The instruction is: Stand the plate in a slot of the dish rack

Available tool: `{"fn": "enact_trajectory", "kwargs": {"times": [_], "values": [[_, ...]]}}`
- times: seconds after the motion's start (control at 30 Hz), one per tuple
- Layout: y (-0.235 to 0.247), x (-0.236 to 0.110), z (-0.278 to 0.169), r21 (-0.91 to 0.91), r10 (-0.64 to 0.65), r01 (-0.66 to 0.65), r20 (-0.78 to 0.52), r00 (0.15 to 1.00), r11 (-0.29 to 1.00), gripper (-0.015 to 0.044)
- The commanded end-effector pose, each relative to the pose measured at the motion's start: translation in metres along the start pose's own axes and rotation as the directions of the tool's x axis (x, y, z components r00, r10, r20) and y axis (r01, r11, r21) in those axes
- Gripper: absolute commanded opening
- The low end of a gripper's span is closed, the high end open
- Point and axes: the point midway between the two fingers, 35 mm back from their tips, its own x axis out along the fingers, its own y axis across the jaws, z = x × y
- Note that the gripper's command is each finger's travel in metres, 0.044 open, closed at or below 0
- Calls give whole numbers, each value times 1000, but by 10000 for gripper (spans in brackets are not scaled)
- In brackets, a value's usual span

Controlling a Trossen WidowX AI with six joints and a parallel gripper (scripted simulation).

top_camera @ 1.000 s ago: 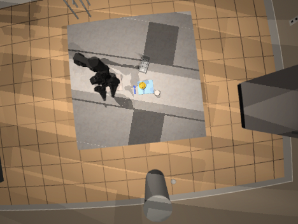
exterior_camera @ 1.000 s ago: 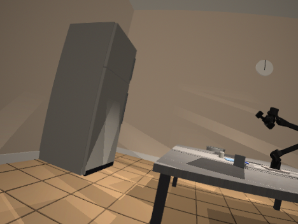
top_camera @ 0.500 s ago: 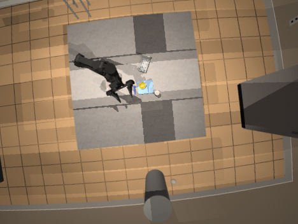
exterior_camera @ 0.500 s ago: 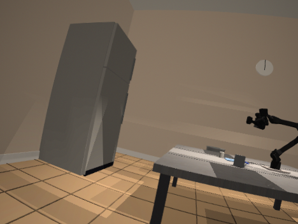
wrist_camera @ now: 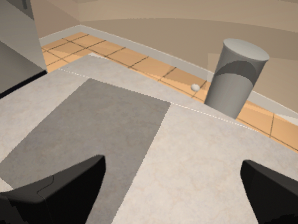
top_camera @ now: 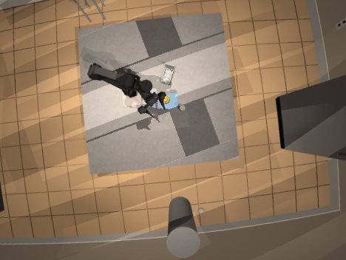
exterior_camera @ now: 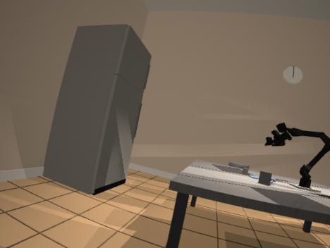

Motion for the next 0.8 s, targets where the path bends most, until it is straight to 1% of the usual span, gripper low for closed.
{"fn": "enact_trajectory", "kwargs": {"times": [0.0, 0.2, 0.4, 0.6, 0.77], "values": [[20, 11, -17, -108, 51, -62, -96, 994, 992, 400], [42, 22, -43, -228, 100, -153, -228, 969, 962, 400], [63, 28, -71, -323, 130, -255, -361, 923, 912, 400], [80, 31, -99, -395, 153, -377, -492, 857, 838, 400], [93, 30, -123, -430, 160, -482, -597, 786, 763, 400]]}}
